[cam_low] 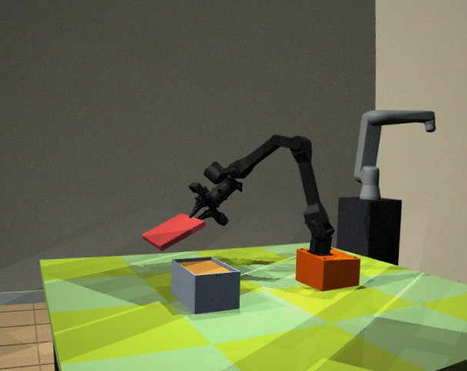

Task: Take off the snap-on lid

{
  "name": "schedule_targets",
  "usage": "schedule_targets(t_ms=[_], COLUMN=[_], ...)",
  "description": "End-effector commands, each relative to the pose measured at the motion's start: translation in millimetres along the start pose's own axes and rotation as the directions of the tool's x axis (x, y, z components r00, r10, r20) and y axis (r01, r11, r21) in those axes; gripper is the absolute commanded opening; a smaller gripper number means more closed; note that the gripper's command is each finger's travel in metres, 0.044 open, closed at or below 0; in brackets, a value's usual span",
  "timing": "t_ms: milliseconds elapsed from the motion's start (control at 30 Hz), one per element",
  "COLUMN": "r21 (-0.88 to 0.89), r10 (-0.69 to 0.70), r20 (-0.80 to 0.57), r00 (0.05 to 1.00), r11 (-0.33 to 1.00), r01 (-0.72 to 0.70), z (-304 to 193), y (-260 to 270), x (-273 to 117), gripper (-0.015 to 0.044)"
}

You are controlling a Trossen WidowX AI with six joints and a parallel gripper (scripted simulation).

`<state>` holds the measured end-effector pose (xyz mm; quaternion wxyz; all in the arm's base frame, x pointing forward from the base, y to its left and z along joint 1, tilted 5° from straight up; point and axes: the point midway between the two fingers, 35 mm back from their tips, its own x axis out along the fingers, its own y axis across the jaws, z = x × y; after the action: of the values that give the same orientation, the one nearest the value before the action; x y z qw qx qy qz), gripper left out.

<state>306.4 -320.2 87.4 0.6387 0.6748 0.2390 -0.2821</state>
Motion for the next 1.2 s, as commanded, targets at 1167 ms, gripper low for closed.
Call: schedule_targets(t_ms=[1167], r21=[-0.008], r10=[0.01], r20=[-0.006], r00=[1.0], r11=[1.0], r01=[-0.01], z=[-0.8], y=[-22.2], x=[20.3], gripper=[0.0])
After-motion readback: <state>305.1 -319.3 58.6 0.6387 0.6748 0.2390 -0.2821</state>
